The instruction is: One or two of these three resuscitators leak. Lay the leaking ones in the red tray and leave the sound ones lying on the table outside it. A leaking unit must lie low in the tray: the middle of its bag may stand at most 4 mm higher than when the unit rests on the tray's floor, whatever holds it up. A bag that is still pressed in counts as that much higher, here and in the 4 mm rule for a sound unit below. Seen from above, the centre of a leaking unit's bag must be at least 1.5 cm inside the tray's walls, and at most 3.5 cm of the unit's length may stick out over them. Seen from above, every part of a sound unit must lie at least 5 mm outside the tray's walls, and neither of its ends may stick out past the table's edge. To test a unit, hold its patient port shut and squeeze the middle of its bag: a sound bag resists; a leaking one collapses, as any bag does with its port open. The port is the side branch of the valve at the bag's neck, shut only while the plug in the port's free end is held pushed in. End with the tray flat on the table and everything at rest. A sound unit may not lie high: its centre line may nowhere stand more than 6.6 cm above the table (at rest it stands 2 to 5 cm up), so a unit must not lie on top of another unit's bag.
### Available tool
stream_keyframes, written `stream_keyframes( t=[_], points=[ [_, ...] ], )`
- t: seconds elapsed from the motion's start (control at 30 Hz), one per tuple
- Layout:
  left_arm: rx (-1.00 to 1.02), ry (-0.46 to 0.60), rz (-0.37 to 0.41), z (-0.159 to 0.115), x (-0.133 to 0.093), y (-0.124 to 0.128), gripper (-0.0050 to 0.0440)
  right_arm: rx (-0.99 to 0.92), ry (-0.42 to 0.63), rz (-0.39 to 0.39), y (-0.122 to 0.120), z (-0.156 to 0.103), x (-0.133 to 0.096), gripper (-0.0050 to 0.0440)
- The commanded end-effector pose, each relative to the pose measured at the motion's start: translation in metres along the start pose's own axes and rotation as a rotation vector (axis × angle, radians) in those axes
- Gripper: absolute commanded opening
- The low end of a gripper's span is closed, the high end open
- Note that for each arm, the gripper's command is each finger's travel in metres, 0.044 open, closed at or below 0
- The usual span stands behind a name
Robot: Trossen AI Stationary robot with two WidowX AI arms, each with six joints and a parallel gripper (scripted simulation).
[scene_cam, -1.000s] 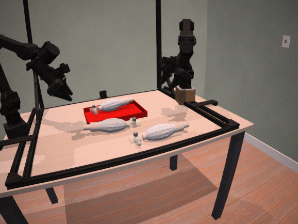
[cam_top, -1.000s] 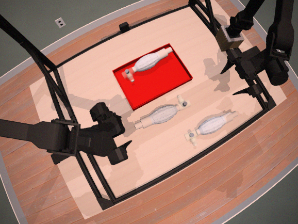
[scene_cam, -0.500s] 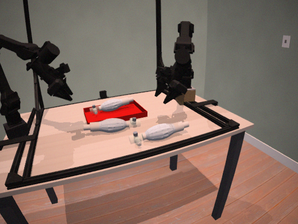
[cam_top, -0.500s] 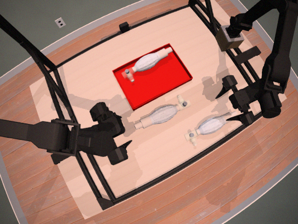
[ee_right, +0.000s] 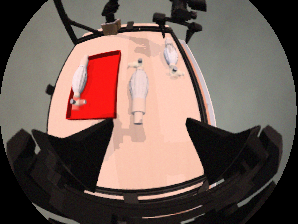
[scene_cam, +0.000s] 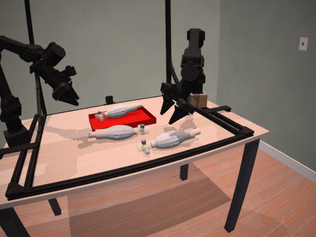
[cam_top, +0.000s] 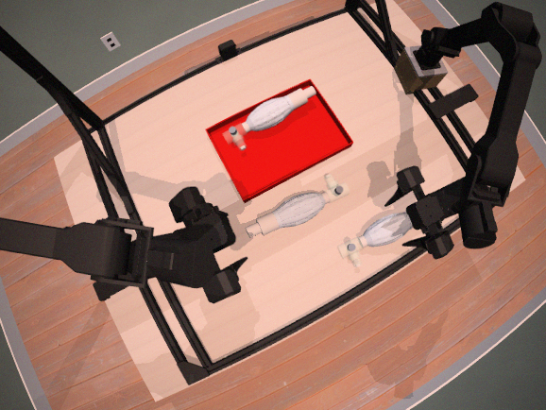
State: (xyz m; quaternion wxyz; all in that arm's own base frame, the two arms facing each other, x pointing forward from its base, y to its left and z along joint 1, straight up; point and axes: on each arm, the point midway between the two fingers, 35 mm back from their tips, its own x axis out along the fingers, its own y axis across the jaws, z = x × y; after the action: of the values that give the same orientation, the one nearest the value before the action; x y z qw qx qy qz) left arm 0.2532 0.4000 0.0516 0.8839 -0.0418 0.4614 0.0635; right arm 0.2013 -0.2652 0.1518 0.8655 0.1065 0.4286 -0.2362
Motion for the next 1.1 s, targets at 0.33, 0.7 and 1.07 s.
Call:
stream_keyframes(
  t=[0.33, 0.7, 1.07],
  points=[
    [-0.002, 0.002, -0.001, -0.001, 0.000, -0.001, 0.0440, 0.021, 0.006, -0.001, -0.068, 0.092, 0.077, 0.0409],
    [0.000, 0.002, -0.001, -0.001, 0.000, 0.000, 0.0440, 0.033, 0.009, 0.001, -0.107, 0.123, 0.157, 0.0409],
    [0.001, 0.003, 0.000, -0.001, 0.001, 0.000, 0.0440, 0.038, 0.014, 0.003, -0.119, 0.125, 0.193, 0.0409]
  ],
)
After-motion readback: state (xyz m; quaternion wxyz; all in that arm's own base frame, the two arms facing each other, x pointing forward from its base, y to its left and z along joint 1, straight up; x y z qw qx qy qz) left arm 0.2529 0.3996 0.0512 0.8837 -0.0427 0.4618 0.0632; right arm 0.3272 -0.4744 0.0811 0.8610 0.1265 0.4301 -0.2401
